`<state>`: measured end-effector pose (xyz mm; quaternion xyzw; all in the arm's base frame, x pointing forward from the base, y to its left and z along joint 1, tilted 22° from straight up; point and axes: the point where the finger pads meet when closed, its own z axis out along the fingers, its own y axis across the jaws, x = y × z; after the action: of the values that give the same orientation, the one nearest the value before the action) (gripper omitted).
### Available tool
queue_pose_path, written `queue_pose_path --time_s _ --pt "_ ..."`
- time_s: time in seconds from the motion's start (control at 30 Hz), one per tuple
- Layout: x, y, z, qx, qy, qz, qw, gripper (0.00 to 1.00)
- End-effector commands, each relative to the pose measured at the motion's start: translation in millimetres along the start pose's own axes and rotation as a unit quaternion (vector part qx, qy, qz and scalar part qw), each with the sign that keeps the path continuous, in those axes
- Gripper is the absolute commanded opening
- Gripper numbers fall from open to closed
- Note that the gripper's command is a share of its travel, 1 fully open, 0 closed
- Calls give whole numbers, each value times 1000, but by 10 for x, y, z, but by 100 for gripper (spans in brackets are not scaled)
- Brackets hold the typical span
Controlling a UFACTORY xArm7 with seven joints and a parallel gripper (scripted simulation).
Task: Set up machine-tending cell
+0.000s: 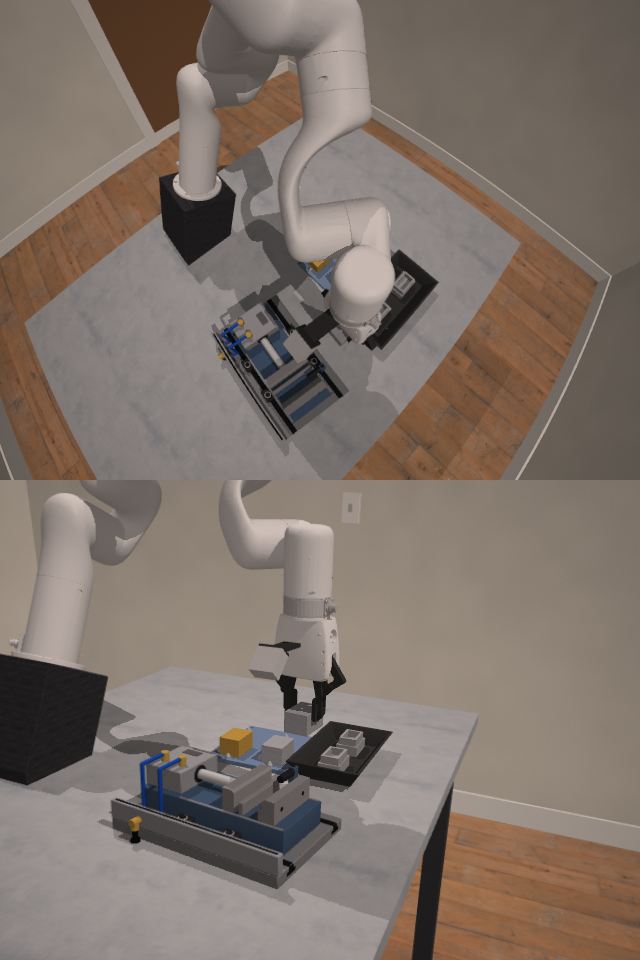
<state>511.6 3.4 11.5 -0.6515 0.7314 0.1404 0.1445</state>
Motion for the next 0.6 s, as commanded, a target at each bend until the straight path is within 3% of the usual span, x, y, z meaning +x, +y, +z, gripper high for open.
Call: queue_pose_path --time_s 0.0,0.33,0.57 --pt "411 -149 -8 2 0 5 1000 0" --pt "1549 -199 -3 -1 8 18 1000 0" --pt "1563 -198 -3 -1 8 18 1000 0"
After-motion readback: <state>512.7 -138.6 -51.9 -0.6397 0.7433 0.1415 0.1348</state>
